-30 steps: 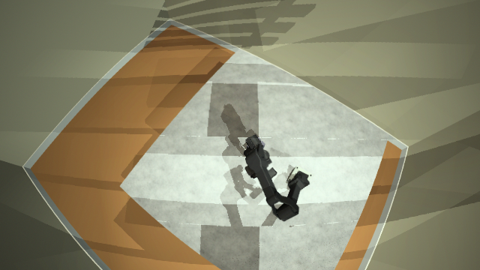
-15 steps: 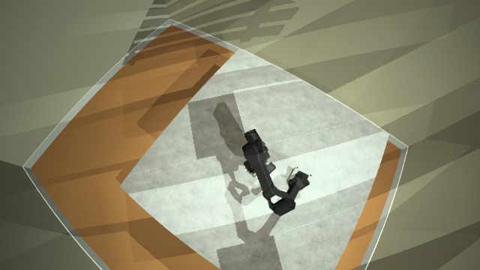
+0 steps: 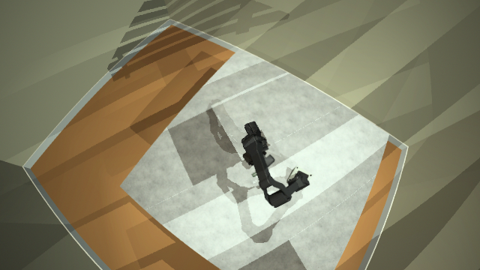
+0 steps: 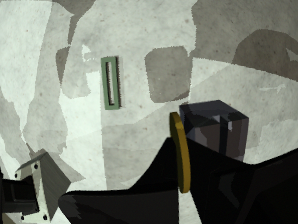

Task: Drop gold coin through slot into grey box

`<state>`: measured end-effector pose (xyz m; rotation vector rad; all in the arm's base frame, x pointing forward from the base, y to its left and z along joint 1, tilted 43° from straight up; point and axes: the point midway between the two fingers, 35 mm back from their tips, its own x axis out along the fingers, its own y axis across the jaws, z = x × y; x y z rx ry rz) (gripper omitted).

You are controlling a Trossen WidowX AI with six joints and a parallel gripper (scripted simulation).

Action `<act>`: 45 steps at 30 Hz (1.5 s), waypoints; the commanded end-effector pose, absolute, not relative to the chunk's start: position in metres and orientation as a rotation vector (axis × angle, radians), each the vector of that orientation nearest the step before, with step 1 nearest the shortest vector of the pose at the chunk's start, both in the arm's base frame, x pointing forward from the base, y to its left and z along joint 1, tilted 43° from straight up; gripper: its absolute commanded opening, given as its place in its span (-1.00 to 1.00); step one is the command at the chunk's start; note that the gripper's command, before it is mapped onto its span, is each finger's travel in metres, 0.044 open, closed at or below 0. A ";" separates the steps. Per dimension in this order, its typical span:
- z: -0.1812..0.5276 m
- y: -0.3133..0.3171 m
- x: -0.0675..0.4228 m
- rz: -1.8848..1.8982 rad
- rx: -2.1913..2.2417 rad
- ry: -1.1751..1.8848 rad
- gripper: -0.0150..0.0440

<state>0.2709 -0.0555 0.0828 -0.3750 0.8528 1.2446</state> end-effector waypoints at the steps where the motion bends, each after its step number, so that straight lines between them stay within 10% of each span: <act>1: 0.078 -0.063 0.276 1.244 -0.383 0.853 -0.49; 45: 0.038 -0.103 0.303 1.246 -0.381 0.843 -0.49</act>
